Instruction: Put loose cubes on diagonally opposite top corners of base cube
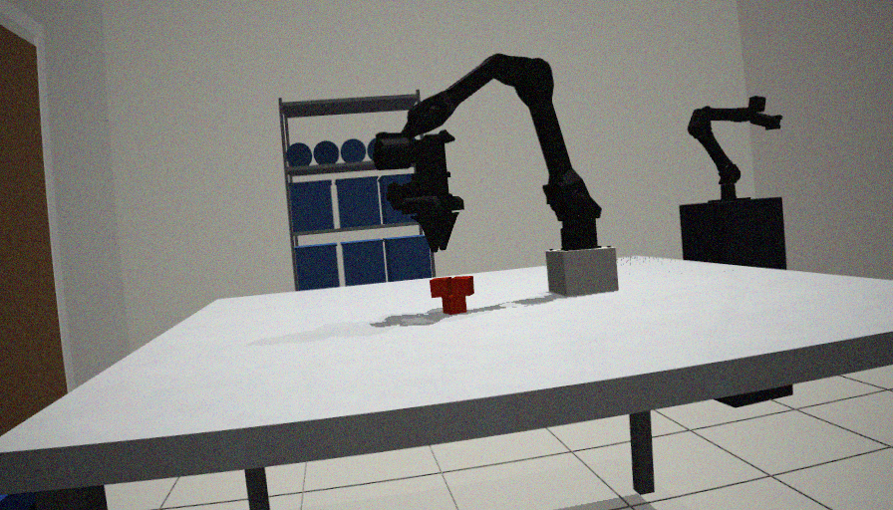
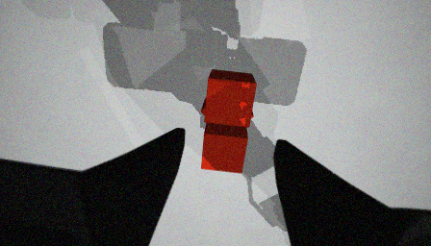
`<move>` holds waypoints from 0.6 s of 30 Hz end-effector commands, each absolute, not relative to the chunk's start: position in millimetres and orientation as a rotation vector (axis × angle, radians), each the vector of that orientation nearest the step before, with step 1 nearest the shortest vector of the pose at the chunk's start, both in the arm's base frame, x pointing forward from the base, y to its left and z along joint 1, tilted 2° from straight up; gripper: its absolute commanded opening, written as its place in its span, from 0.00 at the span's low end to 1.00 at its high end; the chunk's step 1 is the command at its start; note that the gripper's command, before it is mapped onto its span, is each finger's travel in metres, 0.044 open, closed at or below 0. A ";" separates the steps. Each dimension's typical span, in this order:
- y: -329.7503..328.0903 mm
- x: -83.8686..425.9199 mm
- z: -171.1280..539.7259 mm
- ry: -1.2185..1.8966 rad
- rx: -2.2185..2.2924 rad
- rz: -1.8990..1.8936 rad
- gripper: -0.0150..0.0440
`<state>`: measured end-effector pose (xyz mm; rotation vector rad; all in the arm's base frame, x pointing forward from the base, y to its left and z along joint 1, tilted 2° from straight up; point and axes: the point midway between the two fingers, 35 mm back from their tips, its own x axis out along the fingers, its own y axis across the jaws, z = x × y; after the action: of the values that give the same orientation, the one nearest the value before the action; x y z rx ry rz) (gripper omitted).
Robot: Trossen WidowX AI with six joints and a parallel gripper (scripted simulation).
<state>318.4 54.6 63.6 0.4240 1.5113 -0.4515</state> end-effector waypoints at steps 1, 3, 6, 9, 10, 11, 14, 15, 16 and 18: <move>54.7 318.6 68.8 1.510 0.425 -0.452 0.74; 54.7 318.5 70.9 1.511 0.424 -0.451 0.82; 54.8 318.4 73.3 1.511 0.424 -0.451 0.93; 57.2 317.3 70.8 1.515 0.423 -0.452 0.93; 65.1 315.5 70.8 1.515 0.424 -0.452 0.93; 78.2 312.1 70.8 1.516 0.425 -0.451 0.93; 123.9 295.5 71.0 1.518 0.429 -0.448 0.93; 138.5 288.4 71.0 1.519 0.430 -0.447 0.93; 152.7 280.6 71.0 1.521 0.430 -0.446 0.93; 177.5 264.6 71.1 1.523 0.432 -0.445 0.93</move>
<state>285.3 148.9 71.3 0.4319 1.5146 -0.4449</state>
